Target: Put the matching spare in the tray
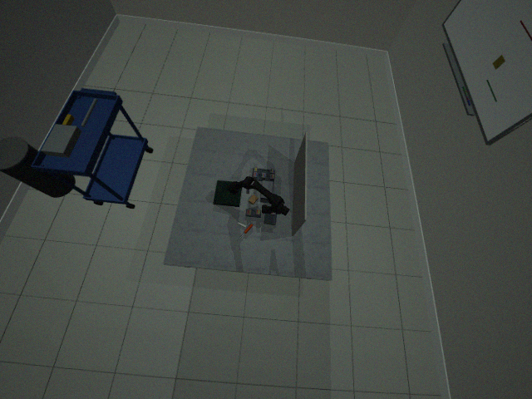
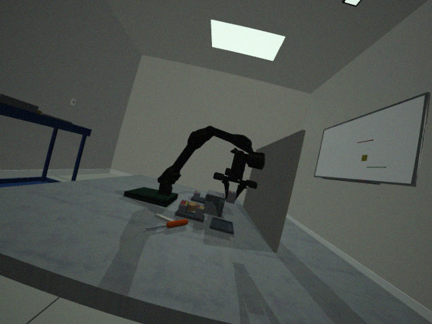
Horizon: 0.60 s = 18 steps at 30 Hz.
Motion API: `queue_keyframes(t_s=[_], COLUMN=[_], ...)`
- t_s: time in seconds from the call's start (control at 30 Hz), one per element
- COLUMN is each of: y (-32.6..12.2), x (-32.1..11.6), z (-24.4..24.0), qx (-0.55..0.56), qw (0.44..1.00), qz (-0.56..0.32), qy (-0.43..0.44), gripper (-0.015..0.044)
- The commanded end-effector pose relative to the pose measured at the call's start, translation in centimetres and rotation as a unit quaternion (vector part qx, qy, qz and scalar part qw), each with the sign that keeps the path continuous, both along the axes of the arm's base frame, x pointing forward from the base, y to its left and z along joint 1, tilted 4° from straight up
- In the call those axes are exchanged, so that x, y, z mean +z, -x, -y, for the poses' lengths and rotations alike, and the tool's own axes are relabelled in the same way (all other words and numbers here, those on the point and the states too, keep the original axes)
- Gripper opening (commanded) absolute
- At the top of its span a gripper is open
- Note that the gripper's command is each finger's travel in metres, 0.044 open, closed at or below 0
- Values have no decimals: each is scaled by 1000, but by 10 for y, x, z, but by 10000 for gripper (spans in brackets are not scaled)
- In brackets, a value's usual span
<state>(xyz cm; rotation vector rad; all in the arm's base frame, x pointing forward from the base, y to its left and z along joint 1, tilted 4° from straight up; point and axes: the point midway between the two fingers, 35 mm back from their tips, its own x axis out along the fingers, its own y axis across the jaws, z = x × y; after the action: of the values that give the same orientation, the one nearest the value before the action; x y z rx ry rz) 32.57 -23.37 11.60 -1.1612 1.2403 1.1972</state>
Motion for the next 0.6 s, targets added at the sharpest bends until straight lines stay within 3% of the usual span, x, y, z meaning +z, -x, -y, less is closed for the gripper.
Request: queue_keyframes(t_s=[0.0, 0.57], y=[0, 0], x=[-3, -15], z=[1, 2], qx=[2, 2], qw=[1000, 1000], qz=[-1, -1], qy=[2, 3], gripper=[0, 0])
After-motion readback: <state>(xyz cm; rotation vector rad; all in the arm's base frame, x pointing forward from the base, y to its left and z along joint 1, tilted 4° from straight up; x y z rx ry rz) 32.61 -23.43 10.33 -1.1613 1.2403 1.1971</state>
